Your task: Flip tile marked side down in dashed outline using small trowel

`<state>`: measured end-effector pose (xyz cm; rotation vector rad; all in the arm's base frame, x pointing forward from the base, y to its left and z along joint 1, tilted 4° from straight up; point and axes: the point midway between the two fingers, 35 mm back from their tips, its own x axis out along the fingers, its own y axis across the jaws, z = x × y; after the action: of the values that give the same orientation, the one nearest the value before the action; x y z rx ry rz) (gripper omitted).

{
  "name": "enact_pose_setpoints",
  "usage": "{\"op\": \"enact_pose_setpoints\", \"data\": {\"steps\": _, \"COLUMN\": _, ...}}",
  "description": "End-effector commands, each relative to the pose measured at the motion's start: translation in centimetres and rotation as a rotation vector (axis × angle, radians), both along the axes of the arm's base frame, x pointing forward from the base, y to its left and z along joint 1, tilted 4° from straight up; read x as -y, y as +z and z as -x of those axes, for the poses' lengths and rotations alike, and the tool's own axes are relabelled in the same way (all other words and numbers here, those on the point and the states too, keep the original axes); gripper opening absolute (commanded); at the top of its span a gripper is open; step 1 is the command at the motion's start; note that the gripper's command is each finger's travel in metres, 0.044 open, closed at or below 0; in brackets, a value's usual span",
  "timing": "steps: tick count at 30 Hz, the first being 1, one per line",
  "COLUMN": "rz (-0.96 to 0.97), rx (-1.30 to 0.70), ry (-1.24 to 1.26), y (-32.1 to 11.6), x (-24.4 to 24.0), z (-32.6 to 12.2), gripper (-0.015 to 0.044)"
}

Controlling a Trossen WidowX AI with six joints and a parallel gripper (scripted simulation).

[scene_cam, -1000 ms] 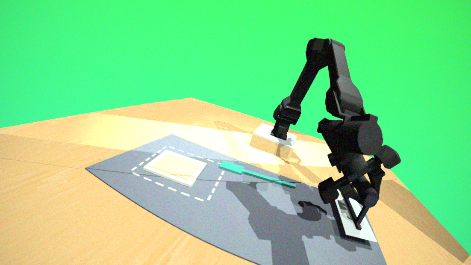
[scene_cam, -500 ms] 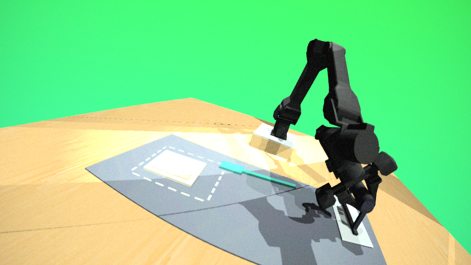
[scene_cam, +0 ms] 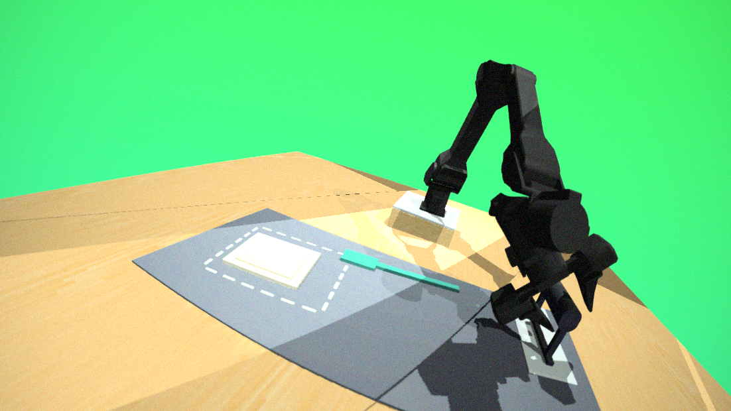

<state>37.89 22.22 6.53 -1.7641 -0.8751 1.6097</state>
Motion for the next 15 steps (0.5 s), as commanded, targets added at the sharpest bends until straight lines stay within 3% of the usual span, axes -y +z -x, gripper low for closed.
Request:
{"op": "enact_pose_setpoints", "data": {"steps": 1, "rz": 0.000, "rx": 0.001, "ry": 0.002, "y": 0.3, "x": 0.4, "z": 0.0, "gripper": 0.0300}}
{"op": "enact_pose_setpoints", "data": {"steps": 7, "rz": 0.005, "rx": 0.000, "ry": 0.000, "y": 3.2, "x": 4.3, "z": 0.2, "gripper": 0.0300}}
{"op": "enact_pose_setpoints", "data": {"steps": 12, "rz": 0.005, "rx": 0.000, "ry": 0.000, "y": 3.8, "x": 4.8, "z": 0.4, "gripper": 0.0300}}
{"op": "enact_pose_setpoints", "data": {"steps": 15, "rz": 0.006, "rx": 0.001, "ry": -0.004, "y": 6.9, "x": 5.9, "z": 2.1, "gripper": 0.0300}}
